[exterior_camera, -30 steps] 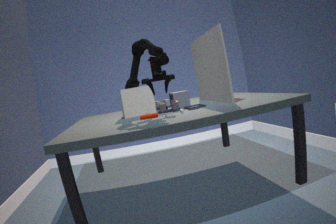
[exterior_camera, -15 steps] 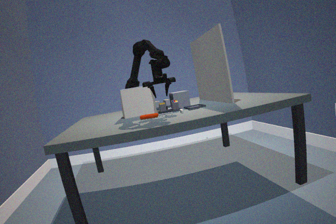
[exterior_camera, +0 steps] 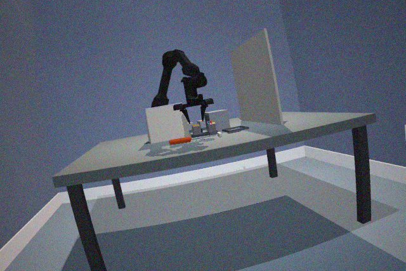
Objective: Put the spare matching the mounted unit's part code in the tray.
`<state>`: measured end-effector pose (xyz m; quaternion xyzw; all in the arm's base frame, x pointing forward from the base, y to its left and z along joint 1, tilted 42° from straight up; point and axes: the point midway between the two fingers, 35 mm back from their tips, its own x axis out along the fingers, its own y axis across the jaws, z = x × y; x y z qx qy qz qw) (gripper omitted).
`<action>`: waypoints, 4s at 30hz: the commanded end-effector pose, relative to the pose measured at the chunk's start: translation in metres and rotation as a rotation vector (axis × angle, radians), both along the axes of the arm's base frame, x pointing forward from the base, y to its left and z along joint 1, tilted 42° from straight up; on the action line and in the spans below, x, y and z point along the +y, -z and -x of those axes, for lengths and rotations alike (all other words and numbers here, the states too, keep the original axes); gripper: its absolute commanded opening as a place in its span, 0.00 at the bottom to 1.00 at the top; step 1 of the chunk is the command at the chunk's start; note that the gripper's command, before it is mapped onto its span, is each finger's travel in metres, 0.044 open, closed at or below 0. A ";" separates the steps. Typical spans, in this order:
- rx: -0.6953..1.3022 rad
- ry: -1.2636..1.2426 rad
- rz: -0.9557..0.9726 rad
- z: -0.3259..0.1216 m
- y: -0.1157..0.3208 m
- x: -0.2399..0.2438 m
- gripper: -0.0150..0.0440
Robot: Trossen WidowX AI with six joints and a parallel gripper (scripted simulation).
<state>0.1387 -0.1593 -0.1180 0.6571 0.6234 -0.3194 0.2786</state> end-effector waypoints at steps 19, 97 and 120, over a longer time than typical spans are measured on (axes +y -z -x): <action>0.004 0.004 -0.013 0.001 0.028 0.028 0.76; 0.007 0.004 -0.010 0.013 -0.071 -0.065 0.25; -0.011 -0.058 0.015 -0.071 -0.072 -0.084 0.25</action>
